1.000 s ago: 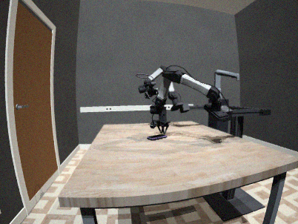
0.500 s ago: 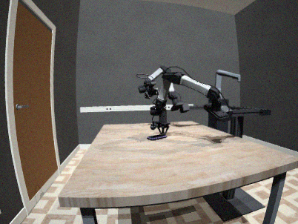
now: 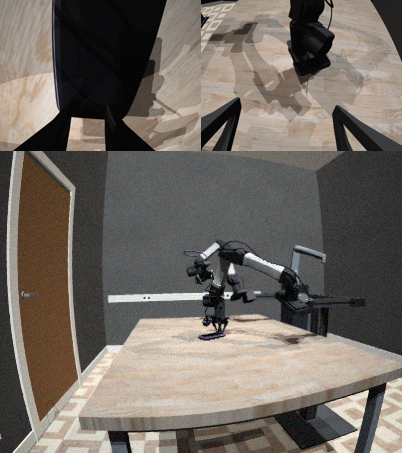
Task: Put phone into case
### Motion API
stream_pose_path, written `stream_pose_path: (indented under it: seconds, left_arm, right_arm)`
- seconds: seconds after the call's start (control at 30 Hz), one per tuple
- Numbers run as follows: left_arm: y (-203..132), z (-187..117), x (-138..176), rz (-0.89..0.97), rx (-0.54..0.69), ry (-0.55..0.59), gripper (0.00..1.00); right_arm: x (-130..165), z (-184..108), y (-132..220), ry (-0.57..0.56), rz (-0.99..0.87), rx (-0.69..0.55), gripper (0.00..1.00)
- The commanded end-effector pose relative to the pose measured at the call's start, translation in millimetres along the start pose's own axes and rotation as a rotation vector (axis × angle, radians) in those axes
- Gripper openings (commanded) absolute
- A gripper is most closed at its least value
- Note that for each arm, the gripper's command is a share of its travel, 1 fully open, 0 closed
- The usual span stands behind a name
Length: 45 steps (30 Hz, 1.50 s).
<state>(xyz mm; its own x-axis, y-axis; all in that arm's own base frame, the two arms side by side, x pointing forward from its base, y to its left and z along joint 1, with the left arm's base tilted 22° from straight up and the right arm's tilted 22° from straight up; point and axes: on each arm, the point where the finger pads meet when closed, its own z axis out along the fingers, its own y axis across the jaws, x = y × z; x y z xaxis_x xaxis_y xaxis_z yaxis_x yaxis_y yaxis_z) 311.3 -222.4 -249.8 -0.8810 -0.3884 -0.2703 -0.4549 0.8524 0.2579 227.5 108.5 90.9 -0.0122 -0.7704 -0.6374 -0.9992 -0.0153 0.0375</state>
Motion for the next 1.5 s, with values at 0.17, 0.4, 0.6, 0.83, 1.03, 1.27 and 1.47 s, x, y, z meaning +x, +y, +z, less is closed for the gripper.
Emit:
stream_pose_path:
  seconds: [0.17, 0.4, 0.6, 0.83, 1.03, 1.27, 1.47]
  left_arm:
    - [-4.3, 24.8, -2.3, -0.011, 0.011, -0.001, 0.35]
    - [-4.6, 31.6, -2.4, -0.013, 0.012, -0.001, 0.35]
    - [-2.2, 39.7, -1.4, -0.011, 0.002, 0.003, 0.35]
    - [-9.1, 32.1, -2.2, -0.013, 0.023, -0.006, 0.35]
    - [-14.3, -21.1, -0.6, -0.040, 0.057, -0.004, 0.35]
    - [-2.9, -27.4, -31.2, 0.024, 0.002, -0.008, 0.35]
    - [-4.1, -38.1, -75.4, 0.028, 0.004, -0.010, 0.35]
  right_arm:
    - [-3.7, -0.2, -0.4, -0.005, -0.009, 0.002, 1.00]
    - [-3.7, -0.2, -0.4, -0.005, -0.009, 0.002, 1.00]
    - [-3.7, -0.2, -0.4, -0.005, -0.009, 0.002, 1.00]
    - [-3.7, -0.2, -0.4, -0.005, -0.009, 0.002, 1.00]
    - [-3.7, -0.2, -0.4, -0.005, -0.009, 0.002, 1.00]
    - [-3.7, -0.2, -0.4, -0.005, -0.009, 0.002, 1.00]
    - [-3.7, -0.2, -0.4, -0.005, -0.009, 0.002, 1.00]
